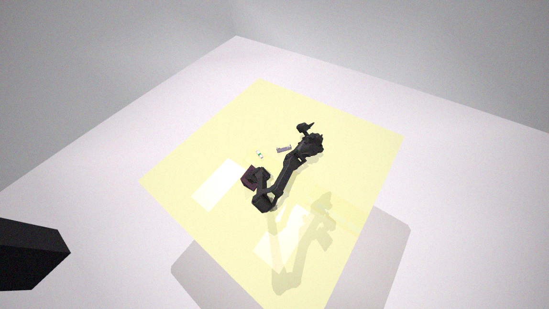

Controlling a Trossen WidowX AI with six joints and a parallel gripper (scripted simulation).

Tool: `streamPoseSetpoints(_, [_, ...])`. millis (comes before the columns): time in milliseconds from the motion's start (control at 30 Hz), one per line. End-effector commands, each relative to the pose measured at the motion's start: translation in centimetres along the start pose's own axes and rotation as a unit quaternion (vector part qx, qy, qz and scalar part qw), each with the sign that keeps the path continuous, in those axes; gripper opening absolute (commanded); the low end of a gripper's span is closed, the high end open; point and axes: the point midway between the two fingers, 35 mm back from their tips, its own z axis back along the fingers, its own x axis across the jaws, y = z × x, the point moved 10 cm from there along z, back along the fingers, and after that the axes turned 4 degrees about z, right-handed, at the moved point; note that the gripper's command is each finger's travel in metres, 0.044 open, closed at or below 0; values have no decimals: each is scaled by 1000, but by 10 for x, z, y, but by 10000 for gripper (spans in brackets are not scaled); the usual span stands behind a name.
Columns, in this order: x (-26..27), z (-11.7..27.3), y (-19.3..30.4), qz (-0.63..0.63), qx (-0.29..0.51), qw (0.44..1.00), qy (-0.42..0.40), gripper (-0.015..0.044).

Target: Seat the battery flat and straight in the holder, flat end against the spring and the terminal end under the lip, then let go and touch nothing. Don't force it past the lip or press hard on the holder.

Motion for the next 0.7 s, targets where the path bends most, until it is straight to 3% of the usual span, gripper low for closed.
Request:
streamPoseSetpoints(0, [1,-1,1,-4,4,1000,-1,374])
streamPoseSetpoints(100, [11,-11,17,-67,58,996,-9,295])
streamPoseSetpoints(200, [34,-27,49,-178,168,970,-3,222])
streamPoseSetpoints(400, [81,-36,111,-334,352,870,87,222])
streamPoseSetpoints(667, [122,-20,168,-414,451,744,268,222])
